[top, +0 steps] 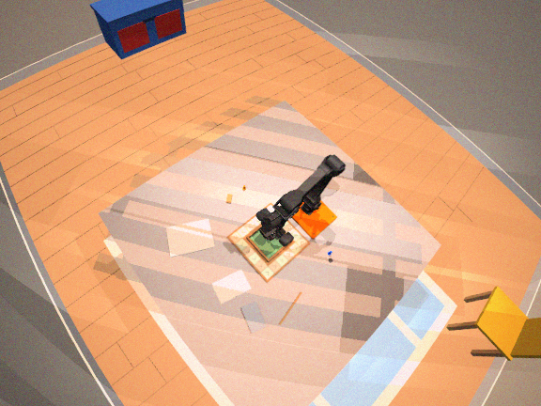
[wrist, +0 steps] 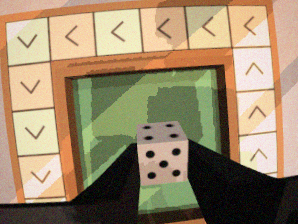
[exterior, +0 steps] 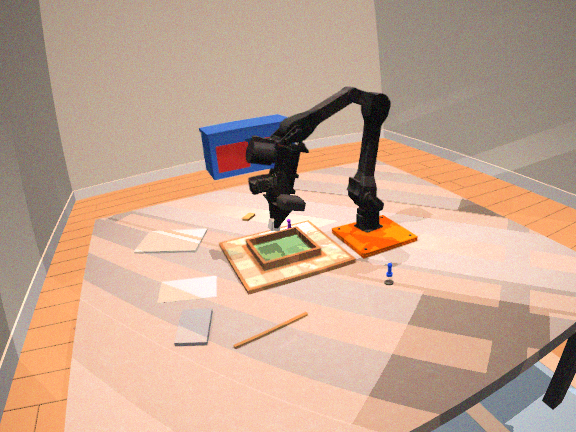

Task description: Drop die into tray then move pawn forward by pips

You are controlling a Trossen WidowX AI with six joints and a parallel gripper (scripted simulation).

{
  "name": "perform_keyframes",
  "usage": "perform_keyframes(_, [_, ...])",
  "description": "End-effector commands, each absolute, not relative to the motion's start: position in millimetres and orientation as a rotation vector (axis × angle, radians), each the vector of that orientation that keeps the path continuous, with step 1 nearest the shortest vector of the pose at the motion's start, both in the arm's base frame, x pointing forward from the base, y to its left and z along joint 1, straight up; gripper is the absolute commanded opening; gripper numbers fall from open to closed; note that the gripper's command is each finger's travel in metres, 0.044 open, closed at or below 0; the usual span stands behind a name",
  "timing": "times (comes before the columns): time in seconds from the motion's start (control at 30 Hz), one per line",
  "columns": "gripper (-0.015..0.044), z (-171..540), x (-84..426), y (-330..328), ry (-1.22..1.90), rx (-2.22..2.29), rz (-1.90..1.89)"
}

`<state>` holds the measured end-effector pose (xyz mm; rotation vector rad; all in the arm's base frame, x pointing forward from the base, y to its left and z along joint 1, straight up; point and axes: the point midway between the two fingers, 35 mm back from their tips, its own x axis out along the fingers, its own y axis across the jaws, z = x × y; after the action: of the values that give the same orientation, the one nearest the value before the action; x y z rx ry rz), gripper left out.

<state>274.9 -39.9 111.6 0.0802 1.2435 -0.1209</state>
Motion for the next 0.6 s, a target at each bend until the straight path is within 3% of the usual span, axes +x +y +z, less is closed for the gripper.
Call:
perform_keyframes(0.0, [0.0000,109.8,275.6,-39.6,1.123,0.079,-0.125])
perform_keyframes(0.4, [0.0000,109.2,276.6,-40.2,0.722,0.049,-0.135])
perform_keyframes(0.57, [0.0000,113.8,272.2,-39.4,0.700,0.047,-0.135])
